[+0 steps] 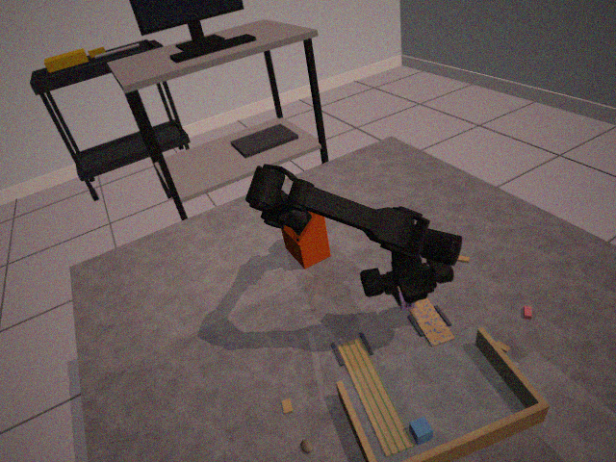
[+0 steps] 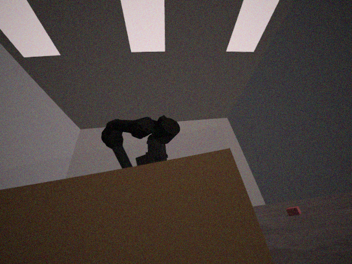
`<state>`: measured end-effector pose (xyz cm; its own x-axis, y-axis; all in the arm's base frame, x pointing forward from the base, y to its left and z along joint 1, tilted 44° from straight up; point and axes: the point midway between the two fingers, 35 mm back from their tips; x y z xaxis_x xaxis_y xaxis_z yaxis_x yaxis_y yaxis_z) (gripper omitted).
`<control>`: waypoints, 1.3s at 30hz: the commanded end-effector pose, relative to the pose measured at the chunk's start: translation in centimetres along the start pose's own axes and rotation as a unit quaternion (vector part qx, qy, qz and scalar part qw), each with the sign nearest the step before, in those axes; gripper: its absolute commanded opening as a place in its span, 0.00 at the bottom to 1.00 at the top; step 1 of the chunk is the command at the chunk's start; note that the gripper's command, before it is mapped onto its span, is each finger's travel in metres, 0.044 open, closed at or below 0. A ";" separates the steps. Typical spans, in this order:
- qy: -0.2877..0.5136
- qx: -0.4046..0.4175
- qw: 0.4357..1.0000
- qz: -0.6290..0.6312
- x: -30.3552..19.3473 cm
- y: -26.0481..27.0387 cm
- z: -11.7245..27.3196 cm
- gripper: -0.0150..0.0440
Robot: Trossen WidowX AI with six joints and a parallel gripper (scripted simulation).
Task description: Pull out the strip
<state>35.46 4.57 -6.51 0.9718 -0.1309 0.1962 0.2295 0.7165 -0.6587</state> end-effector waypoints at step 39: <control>0.002 0.001 1.000 0.001 -5.3 -2.4 3.5 0.25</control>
<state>29.62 5.86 -3.46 0.9729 -0.1294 0.1915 0.2252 0.7169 -0.6598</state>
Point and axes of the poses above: the point midway between the two fingers, 35 mm back from their tips, its own z axis back along the fingers, its own y axis across the jaws, x = y × z, and after that the axes turned 9 degrees about z, right-handed
